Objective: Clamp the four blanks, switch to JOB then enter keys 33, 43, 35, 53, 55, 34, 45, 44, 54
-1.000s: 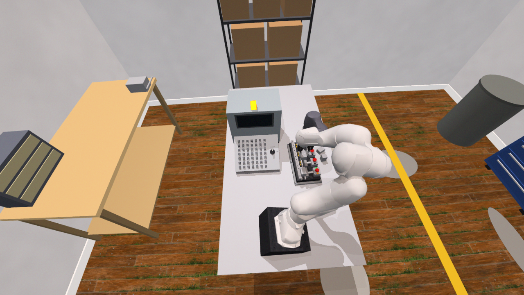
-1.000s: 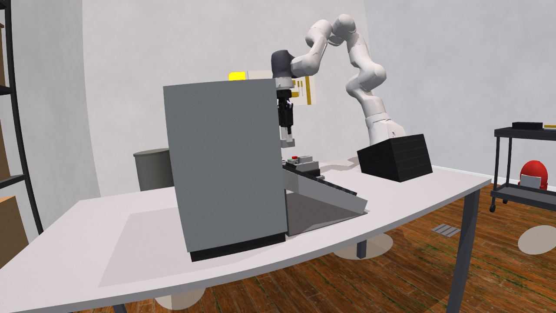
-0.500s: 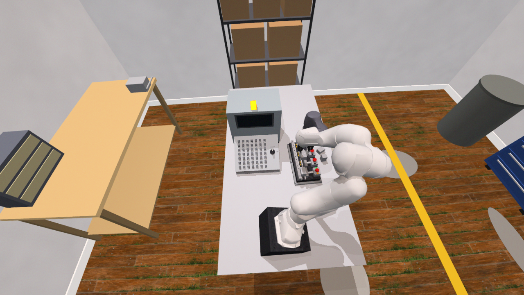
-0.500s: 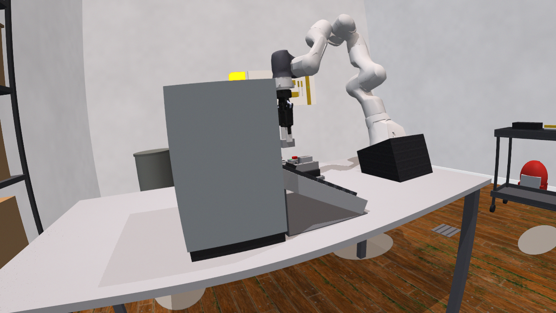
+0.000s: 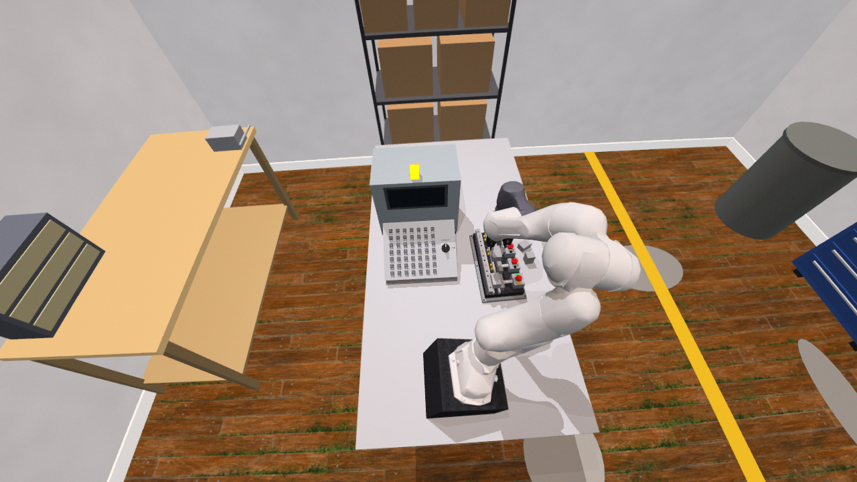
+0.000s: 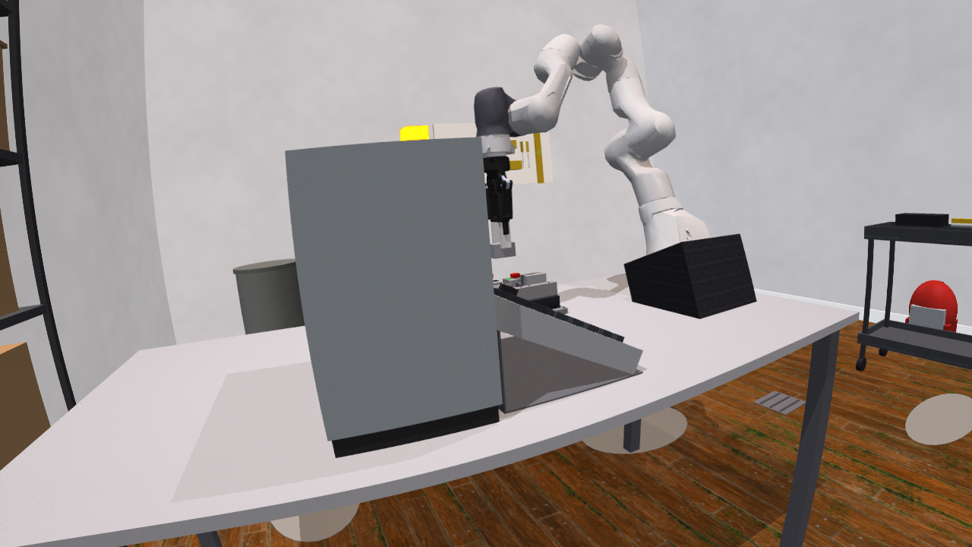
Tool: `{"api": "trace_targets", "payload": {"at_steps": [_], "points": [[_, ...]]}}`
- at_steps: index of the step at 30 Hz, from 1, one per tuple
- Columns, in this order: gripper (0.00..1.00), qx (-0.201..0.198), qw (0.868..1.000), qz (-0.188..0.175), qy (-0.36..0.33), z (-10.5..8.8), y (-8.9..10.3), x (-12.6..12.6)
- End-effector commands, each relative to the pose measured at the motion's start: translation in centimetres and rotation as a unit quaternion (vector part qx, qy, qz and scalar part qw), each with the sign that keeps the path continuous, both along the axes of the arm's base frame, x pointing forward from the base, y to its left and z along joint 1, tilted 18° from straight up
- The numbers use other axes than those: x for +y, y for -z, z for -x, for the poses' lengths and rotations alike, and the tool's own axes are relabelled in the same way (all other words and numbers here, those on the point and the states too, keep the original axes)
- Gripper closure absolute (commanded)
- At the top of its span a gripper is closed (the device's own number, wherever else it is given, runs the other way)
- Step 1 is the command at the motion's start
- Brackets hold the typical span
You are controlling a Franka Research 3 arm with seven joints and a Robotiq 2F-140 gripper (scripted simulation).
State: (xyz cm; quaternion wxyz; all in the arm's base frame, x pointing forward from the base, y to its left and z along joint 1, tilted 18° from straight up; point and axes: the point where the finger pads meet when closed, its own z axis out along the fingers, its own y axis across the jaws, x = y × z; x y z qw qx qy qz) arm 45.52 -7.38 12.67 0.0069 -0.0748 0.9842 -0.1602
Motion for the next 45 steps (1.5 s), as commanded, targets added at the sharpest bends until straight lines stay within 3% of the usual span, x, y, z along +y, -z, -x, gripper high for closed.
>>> {"api": "trace_targets", "payload": {"at_steps": [1,28,45], "points": [[1.0,0.0,1.0,0.0,-0.004,-0.1,-0.1,0.2],[1.0,0.0,1.0,0.0,-0.004,-0.1,0.0,0.2],[1.0,0.0,1.0,0.0,-0.005,-0.1,1.0,-0.1]]}}
